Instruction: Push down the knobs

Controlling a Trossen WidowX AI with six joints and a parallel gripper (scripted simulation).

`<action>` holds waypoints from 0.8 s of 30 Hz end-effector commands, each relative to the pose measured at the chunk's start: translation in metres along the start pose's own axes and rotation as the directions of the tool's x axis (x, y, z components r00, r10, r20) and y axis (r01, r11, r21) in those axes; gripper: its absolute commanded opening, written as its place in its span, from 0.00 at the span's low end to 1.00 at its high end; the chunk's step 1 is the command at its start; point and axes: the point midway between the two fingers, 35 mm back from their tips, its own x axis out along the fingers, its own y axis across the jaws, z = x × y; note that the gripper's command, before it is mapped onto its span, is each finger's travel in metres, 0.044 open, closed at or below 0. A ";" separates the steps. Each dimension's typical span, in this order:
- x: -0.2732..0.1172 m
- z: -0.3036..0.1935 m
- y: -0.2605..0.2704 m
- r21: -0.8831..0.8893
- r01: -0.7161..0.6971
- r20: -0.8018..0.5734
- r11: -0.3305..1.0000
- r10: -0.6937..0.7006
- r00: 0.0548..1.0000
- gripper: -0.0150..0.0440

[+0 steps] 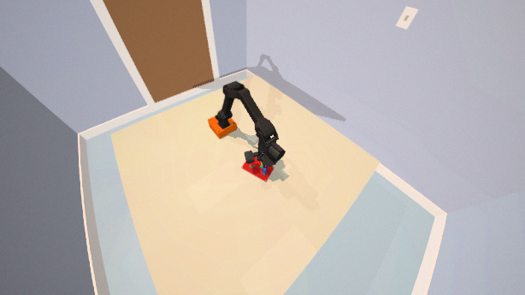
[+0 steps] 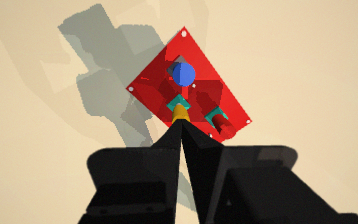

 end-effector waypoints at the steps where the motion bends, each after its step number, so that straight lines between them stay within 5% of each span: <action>1: 0.011 0.001 0.000 0.004 0.005 -0.003 1.000 -0.005 1.000 0.25; 24: 0.013 0.001 0.000 0.004 0.005 -0.003 1.000 -0.005 1.000 0.25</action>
